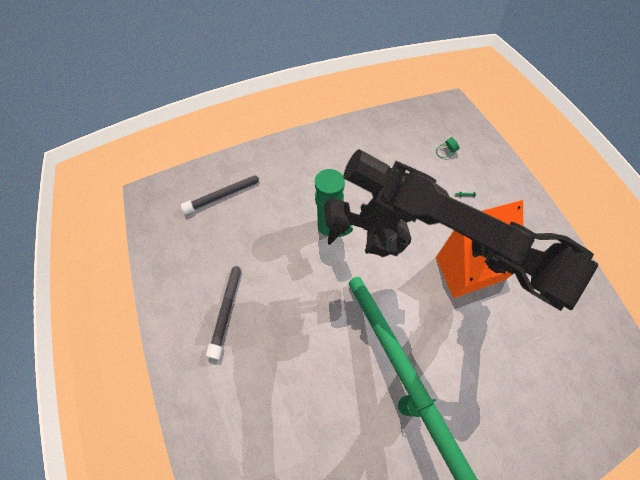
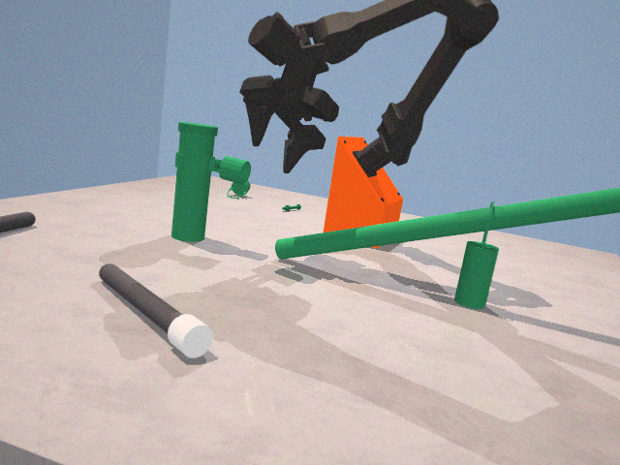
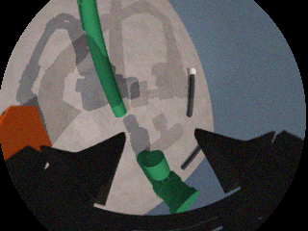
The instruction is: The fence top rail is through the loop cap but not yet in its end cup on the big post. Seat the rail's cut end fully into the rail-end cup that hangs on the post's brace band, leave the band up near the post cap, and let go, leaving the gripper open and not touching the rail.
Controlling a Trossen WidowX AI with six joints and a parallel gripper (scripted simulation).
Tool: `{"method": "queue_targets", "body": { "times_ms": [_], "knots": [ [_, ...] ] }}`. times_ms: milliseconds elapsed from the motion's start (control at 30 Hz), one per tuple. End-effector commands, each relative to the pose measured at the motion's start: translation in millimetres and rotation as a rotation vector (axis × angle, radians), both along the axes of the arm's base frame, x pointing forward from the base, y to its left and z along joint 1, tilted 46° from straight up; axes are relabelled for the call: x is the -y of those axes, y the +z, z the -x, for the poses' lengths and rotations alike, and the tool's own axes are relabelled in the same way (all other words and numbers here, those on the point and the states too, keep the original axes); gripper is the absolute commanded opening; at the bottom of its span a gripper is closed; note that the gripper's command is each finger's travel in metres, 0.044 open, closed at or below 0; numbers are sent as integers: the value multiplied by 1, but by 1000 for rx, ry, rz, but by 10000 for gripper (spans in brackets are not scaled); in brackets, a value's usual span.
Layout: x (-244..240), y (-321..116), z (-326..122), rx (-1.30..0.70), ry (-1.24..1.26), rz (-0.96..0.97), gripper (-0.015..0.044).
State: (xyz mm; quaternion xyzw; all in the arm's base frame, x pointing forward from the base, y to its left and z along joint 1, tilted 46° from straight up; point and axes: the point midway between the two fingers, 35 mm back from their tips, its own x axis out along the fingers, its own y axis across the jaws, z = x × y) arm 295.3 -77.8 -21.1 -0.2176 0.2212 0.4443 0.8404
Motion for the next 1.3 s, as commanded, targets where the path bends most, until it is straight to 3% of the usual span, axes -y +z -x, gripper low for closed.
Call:
{"method": "queue_targets", "body": {
  "times_ms": [0, 300, 767, 867, 1267],
  "knots": [
    [0, 42, 3, -260, -232, -203, 440],
    [-16, 117, 29, -796, -690, -620, 440],
    [-17, 119, 29, -806, -699, -628, 440],
    [-22, 117, 27, -883, -735, -657, 440],
    [-86, 102, 11, -1767, -1332, -801, 440]
  ]
}}
